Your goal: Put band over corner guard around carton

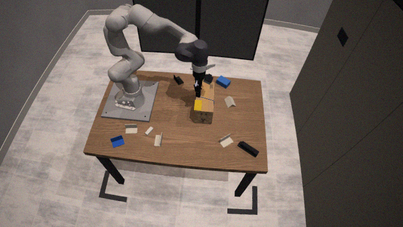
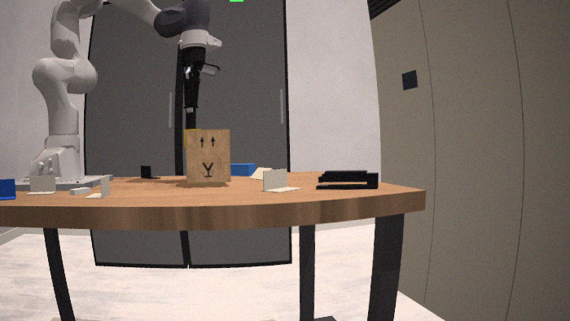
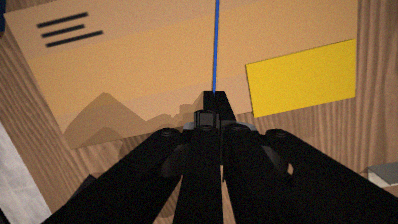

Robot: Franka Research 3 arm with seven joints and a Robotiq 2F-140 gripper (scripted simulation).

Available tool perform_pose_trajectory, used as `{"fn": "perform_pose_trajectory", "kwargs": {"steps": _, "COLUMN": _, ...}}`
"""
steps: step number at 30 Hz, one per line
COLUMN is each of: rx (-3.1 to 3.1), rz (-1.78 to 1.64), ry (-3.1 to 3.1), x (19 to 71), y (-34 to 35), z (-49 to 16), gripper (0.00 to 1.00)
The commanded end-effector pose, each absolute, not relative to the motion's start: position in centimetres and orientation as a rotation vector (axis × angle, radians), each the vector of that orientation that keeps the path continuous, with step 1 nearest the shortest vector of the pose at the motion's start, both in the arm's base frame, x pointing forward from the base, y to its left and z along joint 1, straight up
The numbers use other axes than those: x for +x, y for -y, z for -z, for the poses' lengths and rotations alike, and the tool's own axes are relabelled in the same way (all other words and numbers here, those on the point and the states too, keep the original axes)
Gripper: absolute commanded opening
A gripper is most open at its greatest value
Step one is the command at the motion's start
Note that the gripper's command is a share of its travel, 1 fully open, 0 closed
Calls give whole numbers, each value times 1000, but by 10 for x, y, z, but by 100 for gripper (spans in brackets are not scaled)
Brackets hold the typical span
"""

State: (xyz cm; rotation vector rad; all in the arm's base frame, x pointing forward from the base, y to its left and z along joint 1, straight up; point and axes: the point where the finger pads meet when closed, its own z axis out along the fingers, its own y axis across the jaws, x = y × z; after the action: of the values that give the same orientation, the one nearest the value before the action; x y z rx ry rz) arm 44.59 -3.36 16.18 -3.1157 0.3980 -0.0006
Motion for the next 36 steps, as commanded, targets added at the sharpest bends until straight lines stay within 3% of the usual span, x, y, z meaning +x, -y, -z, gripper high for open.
{"fn": "perform_pose_trajectory", "kwargs": {"steps": 1, "rx": -3114, "rz": -1, "ry": -403, "x": 446, "y": 34, "z": -167, "gripper": 10}}
{"fn": "perform_pose_trajectory", "kwargs": {"steps": 36, "rx": -3114, "rz": -1, "ry": -403, "x": 443, "y": 34, "z": -175, "gripper": 10}}
